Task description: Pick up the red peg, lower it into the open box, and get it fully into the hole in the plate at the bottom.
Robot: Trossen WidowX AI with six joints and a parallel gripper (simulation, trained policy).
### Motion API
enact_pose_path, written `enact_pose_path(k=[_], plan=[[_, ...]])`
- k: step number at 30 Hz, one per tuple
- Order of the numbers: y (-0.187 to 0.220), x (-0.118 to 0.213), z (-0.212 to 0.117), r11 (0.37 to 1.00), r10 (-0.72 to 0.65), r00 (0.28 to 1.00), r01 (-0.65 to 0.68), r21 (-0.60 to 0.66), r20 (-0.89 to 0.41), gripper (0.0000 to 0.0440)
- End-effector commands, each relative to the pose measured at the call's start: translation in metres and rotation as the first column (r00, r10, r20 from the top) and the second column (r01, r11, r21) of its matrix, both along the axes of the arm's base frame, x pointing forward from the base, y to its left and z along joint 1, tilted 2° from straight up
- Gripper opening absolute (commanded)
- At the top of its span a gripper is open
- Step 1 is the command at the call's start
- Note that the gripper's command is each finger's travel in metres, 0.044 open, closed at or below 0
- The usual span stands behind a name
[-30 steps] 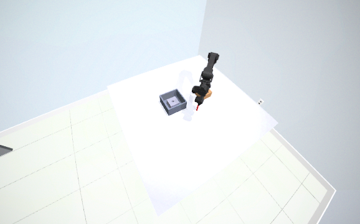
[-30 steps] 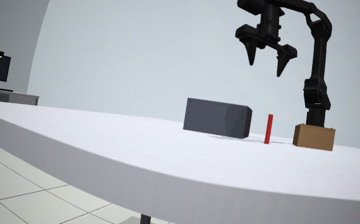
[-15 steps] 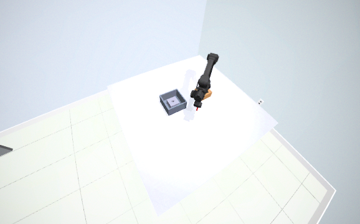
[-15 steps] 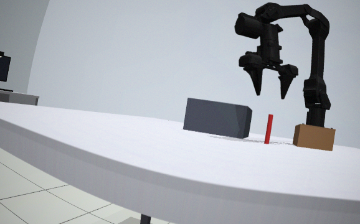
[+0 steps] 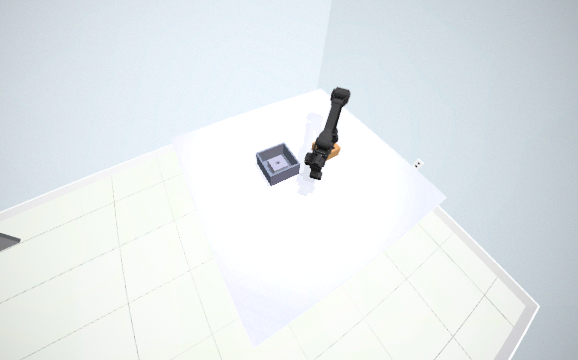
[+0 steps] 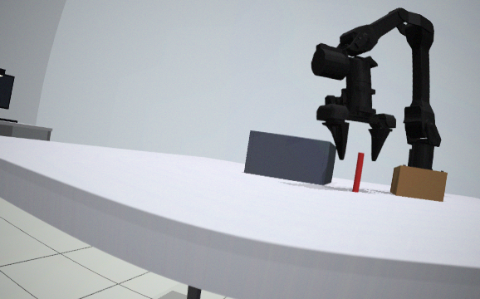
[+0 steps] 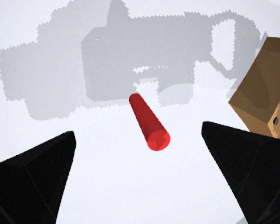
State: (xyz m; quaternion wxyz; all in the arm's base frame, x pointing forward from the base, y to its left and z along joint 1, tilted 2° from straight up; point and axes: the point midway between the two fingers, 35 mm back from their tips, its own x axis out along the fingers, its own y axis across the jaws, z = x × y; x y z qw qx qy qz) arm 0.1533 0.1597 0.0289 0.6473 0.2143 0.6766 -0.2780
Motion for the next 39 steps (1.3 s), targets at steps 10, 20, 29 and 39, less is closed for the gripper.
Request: enact_pose_path(k=[10, 20, 29, 39], plan=[[-0.008, -0.002, -0.047, 0.999, 0.025, 1.0, -0.025, -0.021, 0.0, 0.0326], [-0.014, -0.008, -0.061, 0.997, 0.021, 0.998, -0.025, -0.068, -0.053, 0.0065], [-0.005, 0.006, -0.045, 0.996, 0.049, 0.999, -0.05, -0.077, -0.015, 0.0], [-0.002, 0.028, -0.004, 0.995, 0.058, 0.996, -0.054, -0.078, 0.06, 0.0]])
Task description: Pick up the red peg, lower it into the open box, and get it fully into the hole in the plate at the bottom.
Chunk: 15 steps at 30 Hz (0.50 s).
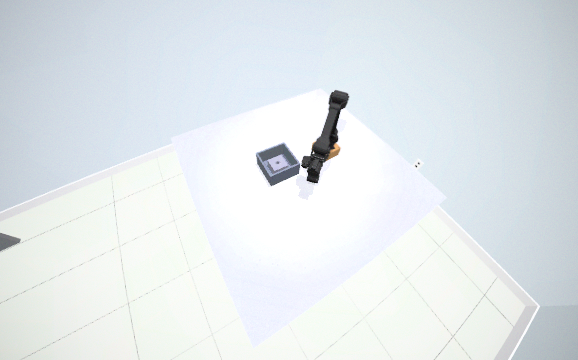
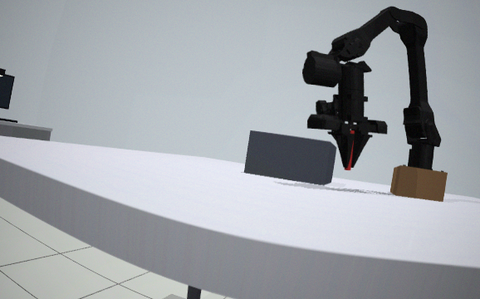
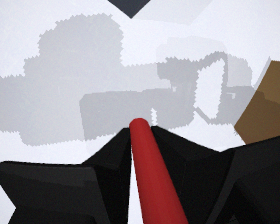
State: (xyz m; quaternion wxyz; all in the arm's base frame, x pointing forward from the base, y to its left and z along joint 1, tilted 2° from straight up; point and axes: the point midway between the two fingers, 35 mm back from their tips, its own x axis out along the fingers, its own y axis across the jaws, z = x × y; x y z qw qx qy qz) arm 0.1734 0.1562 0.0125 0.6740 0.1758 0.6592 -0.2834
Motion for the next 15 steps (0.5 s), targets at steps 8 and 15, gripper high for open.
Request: enact_pose_path(k=[8, 15], plan=[[-0.002, 0.028, 0.047, 1.0, -0.026, 0.996, 0.026, -0.002, 0.087, 0.0], [-0.013, 0.05, 0.072, 0.995, -0.094, 0.986, 0.095, -0.006, 0.139, 0.0]])
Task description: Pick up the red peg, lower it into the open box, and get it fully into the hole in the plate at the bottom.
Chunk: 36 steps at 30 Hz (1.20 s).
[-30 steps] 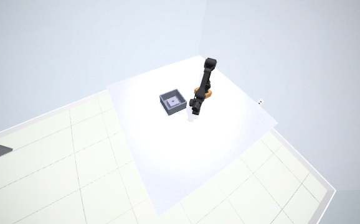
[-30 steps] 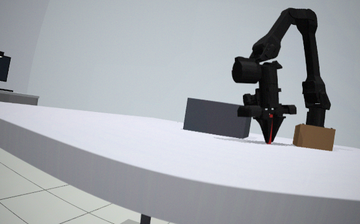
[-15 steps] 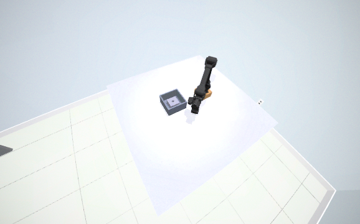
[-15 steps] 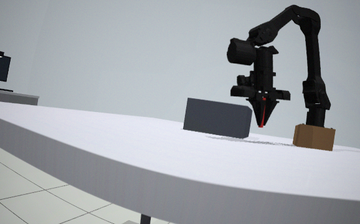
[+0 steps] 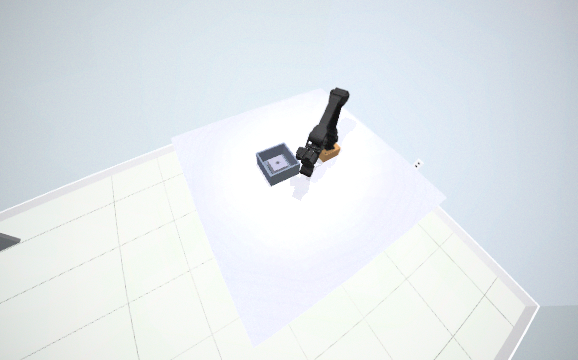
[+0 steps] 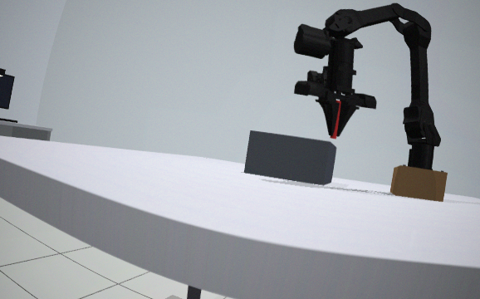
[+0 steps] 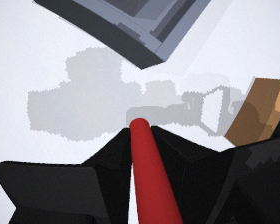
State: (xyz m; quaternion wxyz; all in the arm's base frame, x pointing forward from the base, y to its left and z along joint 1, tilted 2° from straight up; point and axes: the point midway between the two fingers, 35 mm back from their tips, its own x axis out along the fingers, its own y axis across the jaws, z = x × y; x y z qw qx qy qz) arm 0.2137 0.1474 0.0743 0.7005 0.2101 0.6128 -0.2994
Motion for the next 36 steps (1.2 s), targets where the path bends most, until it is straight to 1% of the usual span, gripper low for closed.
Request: enact_pose_path(k=[1, 11, 20, 28, 36], plan=[[-0.006, 0.013, 0.012, 0.999, -0.039, 0.999, 0.039, -0.003, 0.034, 0.0], [-0.037, 0.051, 0.028, 0.989, -0.146, 0.984, 0.147, -0.011, 0.101, 0.0], [-0.072, 0.084, 0.029, 0.979, -0.199, 0.971, 0.203, -0.019, 0.136, 0.0], [-0.102, 0.109, 0.018, 0.979, -0.2, 0.97, 0.205, -0.02, 0.138, 0.0], [-0.122, 0.124, 0.002, 0.987, -0.161, 0.981, 0.162, 0.0, 0.109, 0.0]])
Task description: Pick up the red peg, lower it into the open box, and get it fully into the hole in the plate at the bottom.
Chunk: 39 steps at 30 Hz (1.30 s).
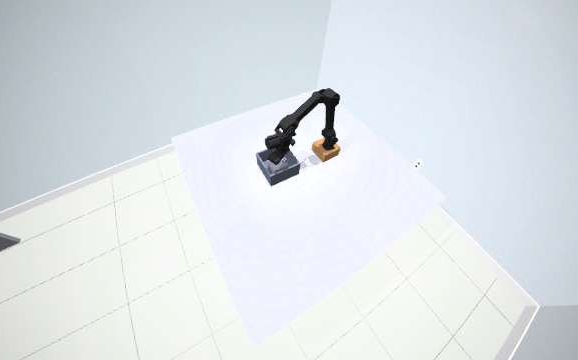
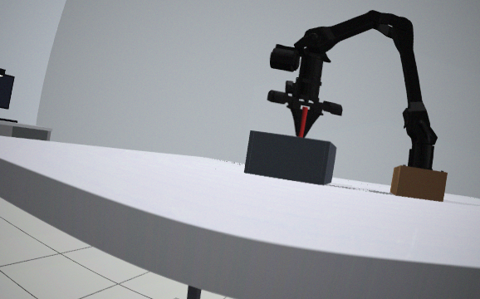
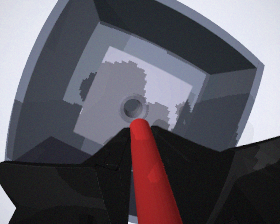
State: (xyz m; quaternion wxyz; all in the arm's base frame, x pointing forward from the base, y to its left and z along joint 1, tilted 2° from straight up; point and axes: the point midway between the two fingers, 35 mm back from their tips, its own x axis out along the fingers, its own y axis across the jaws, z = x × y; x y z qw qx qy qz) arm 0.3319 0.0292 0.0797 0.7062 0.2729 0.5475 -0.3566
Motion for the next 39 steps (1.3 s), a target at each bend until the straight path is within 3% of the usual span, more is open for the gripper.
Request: enact_pose_path(k=[1, 8, 11, 16, 24, 35, 39], plan=[[-0.006, 0.007, -0.006, 0.999, 0.027, 1.0, -0.027, 0.018, -0.006, 0.0], [-0.012, 0.008, -0.027, 0.995, 0.085, 0.995, -0.083, 0.05, -0.045, 0.0003], [-0.013, 0.007, -0.036, 0.992, 0.108, 0.992, -0.104, 0.067, -0.068, 0.0044], [-0.015, 0.009, -0.047, 0.99, 0.119, 0.989, -0.111, 0.092, -0.089, 0.0154], [-0.023, 0.027, -0.033, 0.984, 0.156, 0.985, -0.149, 0.094, -0.077, 0.0168], [-0.02, 0.059, -0.018, 0.977, 0.146, 0.987, -0.133, 0.169, -0.067, 0.0439], [-0.015, 0.075, -0.009, 0.969, 0.148, 0.988, -0.137, 0.206, -0.039, 0.044]])
